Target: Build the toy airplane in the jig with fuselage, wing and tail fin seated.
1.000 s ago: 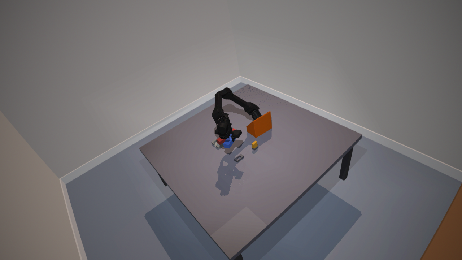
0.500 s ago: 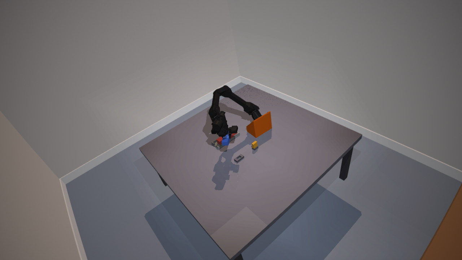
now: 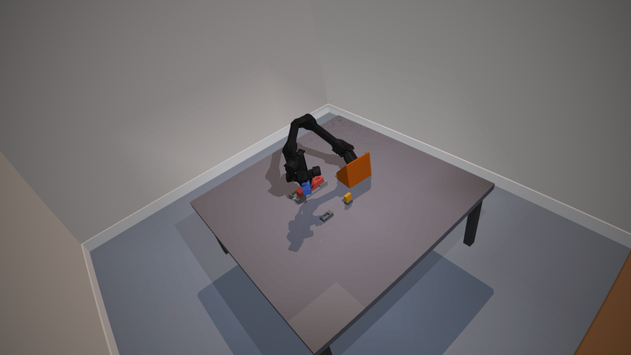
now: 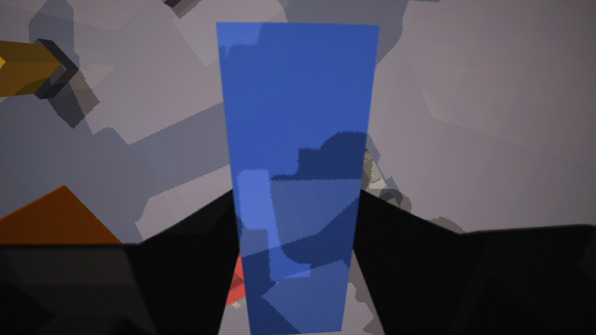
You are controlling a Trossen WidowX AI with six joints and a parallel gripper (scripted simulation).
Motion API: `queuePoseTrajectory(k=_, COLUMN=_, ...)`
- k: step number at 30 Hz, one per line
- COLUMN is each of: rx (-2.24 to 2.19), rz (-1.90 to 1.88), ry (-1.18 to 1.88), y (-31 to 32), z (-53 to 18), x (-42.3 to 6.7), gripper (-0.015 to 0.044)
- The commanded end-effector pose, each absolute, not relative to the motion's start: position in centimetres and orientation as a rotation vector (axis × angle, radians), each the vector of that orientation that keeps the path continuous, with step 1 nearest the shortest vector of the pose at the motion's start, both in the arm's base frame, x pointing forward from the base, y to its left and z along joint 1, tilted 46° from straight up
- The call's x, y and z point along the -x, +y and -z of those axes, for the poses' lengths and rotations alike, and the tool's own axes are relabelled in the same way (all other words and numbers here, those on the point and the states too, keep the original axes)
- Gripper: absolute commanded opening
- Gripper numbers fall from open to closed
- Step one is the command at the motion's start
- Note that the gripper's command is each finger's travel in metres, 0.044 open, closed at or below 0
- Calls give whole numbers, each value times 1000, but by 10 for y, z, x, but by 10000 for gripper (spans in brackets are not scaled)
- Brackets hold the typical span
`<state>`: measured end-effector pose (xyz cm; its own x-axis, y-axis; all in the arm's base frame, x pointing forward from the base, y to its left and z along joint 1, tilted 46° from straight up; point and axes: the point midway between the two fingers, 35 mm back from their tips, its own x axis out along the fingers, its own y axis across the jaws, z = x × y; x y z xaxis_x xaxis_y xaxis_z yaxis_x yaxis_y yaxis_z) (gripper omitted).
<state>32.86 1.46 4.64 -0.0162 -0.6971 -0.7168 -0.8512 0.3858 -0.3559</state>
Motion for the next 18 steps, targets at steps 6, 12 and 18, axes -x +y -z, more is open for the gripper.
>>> queuePoseTrajectory(k=6, rx=1495, rz=-375, ry=1771, y=-10, z=-63, x=-319, gripper=0)
queuePoseTrajectory(k=12, rx=1576, rz=-477, ry=1779, y=-25, z=-71, x=-312, gripper=0)
queuePoseTrajectory(k=18, rx=1656, rz=-582, ry=1785, y=-40, z=-80, x=-303, gripper=0)
